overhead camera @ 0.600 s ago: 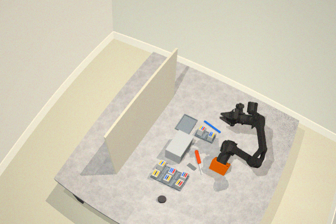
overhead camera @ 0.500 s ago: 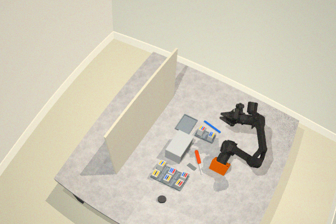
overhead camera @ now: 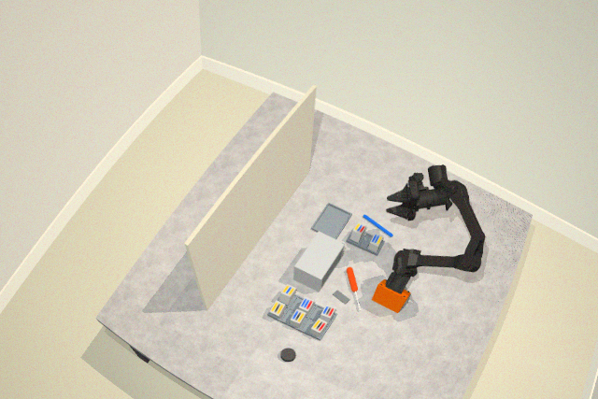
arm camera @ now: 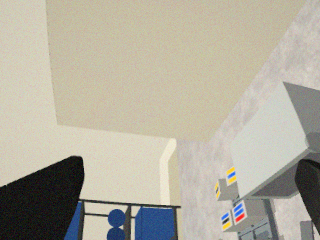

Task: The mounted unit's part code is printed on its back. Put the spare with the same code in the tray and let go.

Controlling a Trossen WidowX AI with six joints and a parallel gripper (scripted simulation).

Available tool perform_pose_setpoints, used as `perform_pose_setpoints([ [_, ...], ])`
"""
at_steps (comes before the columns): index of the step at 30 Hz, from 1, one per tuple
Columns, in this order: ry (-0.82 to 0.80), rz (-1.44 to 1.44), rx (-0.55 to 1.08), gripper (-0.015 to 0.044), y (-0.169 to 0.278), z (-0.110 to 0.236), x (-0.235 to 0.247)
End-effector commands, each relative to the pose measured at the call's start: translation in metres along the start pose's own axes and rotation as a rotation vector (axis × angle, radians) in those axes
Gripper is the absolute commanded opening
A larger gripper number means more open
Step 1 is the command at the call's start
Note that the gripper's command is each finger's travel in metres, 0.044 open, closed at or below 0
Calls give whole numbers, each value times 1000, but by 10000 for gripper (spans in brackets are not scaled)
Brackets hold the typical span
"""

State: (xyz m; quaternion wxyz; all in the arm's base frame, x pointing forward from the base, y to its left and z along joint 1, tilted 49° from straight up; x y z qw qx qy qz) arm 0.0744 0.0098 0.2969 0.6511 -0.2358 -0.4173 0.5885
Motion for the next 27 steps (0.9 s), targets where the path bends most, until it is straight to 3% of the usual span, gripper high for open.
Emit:
perform_pose_setpoints([
  [1, 31, -58, 131, 440, -20, -12, -11],
  [16, 281, -24, 673, 440, -85, -128, -23],
  [27, 542, 327, 972, 440, -72, -248, 16],
])
Point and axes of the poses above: the point midway between the two fingers, 35 mm back from their tips, its own z axis back along the fingers, its own x axis across the jaws, y = z × x, the point moved 7 cm from there along z, back along the fingers, and after that the axes turned 15 degrees about z, right-handed, at the moved point
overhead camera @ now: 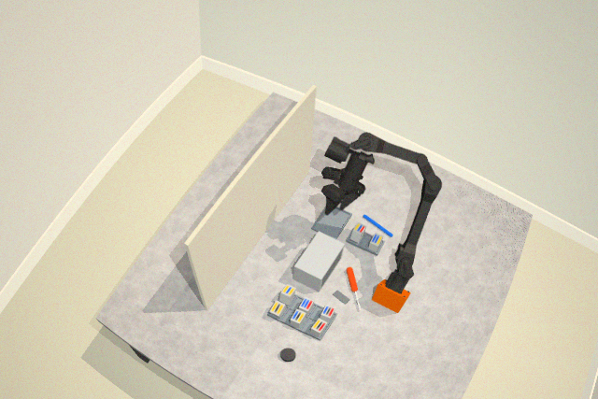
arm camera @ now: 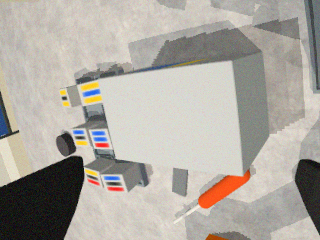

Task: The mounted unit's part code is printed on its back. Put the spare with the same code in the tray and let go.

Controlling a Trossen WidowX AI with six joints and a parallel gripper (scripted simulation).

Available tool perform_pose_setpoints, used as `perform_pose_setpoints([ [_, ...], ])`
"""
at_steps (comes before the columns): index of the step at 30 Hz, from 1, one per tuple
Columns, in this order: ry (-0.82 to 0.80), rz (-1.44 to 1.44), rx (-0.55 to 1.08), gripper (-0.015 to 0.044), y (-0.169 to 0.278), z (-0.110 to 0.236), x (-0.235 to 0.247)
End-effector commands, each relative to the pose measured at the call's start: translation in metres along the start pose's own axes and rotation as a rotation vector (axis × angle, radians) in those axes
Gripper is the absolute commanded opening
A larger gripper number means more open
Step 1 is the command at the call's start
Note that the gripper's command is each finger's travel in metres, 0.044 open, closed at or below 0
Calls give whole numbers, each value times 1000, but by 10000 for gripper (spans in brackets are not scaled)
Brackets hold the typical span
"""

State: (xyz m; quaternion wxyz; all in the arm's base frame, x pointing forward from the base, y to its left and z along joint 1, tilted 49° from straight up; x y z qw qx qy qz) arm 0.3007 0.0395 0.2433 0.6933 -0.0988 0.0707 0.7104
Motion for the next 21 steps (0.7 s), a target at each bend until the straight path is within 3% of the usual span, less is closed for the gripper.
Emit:
perform_pose_setpoints([
  [1, 136, 81, 63, 440, -24, -20, 29],
  [11, 529, 293, 106, 440, -67, -84, 122],
  [21, 555, 311, 105, 440, -69, -87, 128],
])
Point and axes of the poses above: the point midway between the two fingers, 35 mm back from their tips, its own z axis back along the fingers, its own x axis across the jaws, y = z × x, the point moved 7 cm from there along z, back along the fingers, and after that the axes turned 15 degrees about z, right-handed, at the moved point
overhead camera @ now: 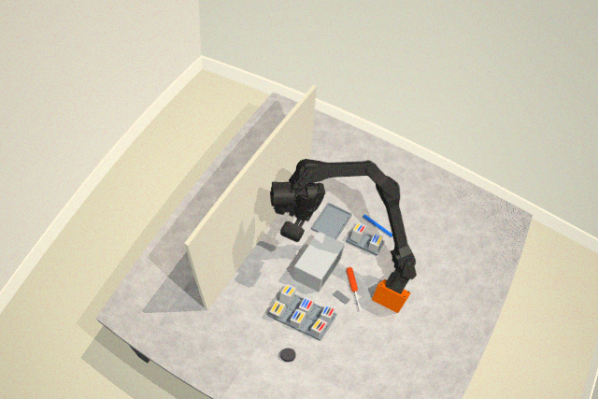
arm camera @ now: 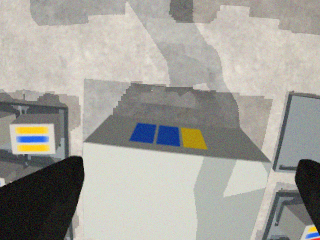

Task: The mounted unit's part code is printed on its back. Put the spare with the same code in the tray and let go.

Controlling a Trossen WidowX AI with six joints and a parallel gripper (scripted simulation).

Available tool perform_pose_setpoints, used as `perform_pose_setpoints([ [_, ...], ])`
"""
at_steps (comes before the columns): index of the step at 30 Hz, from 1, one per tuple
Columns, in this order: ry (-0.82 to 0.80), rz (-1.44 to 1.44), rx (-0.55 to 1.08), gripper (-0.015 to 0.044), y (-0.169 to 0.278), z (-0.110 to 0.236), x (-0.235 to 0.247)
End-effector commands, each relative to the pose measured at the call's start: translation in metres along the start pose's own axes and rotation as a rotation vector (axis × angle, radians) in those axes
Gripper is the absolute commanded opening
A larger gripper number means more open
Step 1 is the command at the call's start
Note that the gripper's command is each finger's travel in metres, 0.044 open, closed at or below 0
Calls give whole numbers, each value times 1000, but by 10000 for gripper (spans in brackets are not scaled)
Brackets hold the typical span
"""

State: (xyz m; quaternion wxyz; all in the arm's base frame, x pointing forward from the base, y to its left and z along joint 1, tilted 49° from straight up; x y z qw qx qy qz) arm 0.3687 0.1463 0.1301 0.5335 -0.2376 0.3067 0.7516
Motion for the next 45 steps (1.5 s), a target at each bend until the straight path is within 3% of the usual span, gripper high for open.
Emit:
perform_pose_setpoints([
  [1, 7, -6, 0, 440, -1, -1, -1],
  [12, 7, -52, 3, 440, 5, 0, -8],
  [23, 33, -836, 42, 440, 125, -15, -82],
  [33, 88, -1546, 64, 440, 244, -55, -92],
  [40, 92, -1593, 64, 440, 251, -58, -90],
  [45, 92, -1593, 63, 309, 256, -73, -95],
])
Point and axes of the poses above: the point midway between the two fingers, 35 mm back from their tips, its own z axis back along the fingers, its own x axis across the jaws, y = z × x, the point moved 7 cm from there along z, back along the fingers, and after that the axes turned 15 degrees about z, right-handed, at the moved point
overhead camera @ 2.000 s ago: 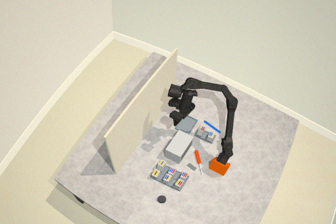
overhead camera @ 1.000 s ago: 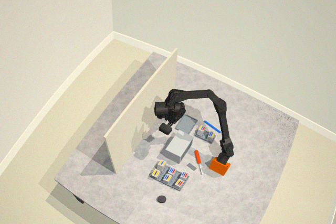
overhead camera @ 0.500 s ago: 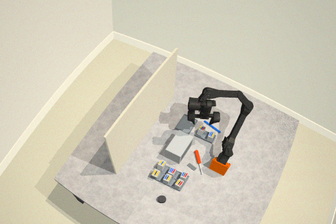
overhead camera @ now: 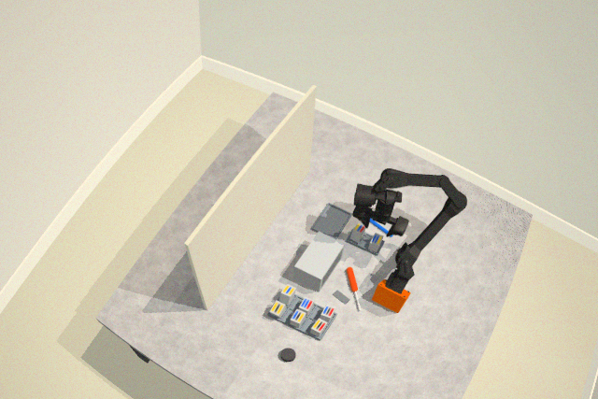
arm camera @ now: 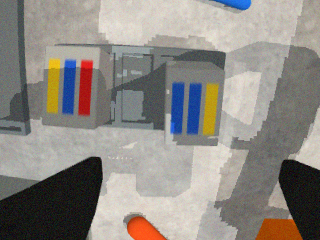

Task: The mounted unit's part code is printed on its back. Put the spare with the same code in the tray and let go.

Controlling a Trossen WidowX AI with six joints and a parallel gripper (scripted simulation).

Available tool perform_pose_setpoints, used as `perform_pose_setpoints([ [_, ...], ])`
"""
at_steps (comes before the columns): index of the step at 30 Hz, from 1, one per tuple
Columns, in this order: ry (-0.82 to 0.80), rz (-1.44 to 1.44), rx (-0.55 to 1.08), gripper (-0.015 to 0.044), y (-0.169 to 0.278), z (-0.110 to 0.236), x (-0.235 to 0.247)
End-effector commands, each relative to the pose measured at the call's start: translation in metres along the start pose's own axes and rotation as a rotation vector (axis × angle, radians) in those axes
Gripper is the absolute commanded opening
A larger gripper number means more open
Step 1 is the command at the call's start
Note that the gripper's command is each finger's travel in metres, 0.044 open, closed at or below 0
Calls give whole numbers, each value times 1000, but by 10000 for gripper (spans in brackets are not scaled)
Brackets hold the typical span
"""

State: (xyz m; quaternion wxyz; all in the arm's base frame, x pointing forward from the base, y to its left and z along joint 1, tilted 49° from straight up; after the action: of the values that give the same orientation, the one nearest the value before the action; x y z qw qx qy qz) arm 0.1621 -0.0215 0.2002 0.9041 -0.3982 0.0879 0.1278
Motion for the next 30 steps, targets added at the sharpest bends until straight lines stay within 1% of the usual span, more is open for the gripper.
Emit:
perform_pose_setpoints([
  [1, 3, -6, -5, 300, -3, -12, -5],
  [12, 2, -6, -3, 300, -3, -16, -5],
  [30, -5, -7, 10, 300, -3, -45, -2],
])
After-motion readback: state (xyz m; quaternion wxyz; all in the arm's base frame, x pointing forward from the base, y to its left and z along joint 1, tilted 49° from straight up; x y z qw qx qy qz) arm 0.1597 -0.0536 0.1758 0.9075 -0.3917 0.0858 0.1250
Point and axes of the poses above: the point midway between the two fingers, 35 mm back from their tips, its own z axis back along the fingers, its own x axis across the jaws, y = z × x, the point moved 7 cm from there along z, back along the fingers, and after that the axes turned 15 degrees about z, right-handed, at the moved point
